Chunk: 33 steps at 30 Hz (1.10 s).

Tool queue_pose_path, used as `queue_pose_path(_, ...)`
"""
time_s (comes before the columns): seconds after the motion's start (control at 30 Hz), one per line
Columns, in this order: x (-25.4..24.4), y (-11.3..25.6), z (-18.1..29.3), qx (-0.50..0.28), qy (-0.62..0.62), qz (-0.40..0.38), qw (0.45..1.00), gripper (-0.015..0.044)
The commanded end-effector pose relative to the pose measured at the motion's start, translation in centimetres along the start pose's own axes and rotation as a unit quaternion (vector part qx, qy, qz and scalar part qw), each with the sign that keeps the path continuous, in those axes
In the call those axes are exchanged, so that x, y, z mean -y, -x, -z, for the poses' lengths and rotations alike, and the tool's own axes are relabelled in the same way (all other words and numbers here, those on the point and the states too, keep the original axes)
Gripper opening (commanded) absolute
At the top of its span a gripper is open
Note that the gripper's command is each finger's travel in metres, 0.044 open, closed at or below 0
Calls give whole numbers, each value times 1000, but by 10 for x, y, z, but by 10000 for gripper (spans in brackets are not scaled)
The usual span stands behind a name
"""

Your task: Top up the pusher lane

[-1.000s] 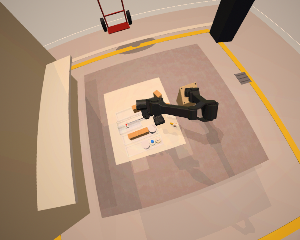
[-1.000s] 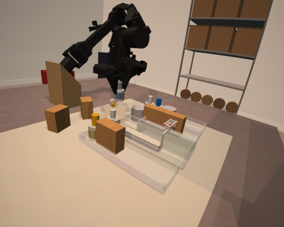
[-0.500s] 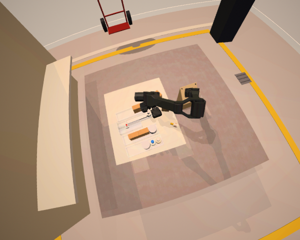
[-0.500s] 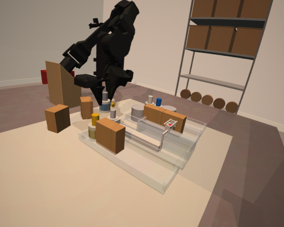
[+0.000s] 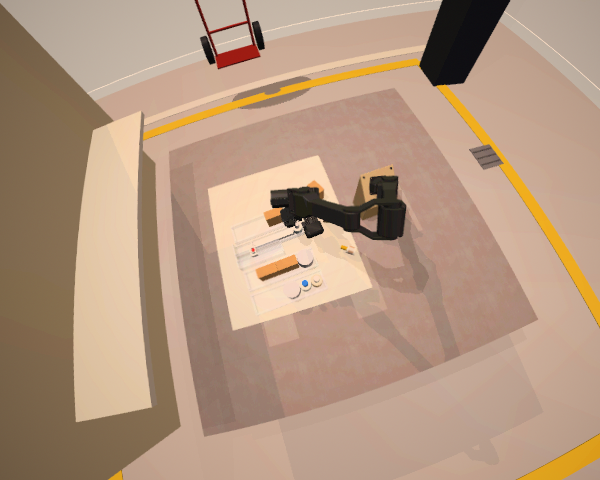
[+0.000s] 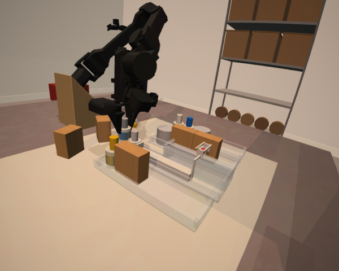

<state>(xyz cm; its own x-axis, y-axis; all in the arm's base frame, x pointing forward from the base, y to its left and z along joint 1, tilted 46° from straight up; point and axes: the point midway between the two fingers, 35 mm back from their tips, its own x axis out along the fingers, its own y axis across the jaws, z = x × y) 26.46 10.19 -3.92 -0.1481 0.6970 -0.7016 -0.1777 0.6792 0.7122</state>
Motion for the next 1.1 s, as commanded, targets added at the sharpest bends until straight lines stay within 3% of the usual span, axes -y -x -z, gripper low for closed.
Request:
queue_pose_path(0.0,0,-1,-2,1,-3,-2,1000,0)
queue_pose_path(1.07,0,-1,-18,1,-2,-2,1000,0)
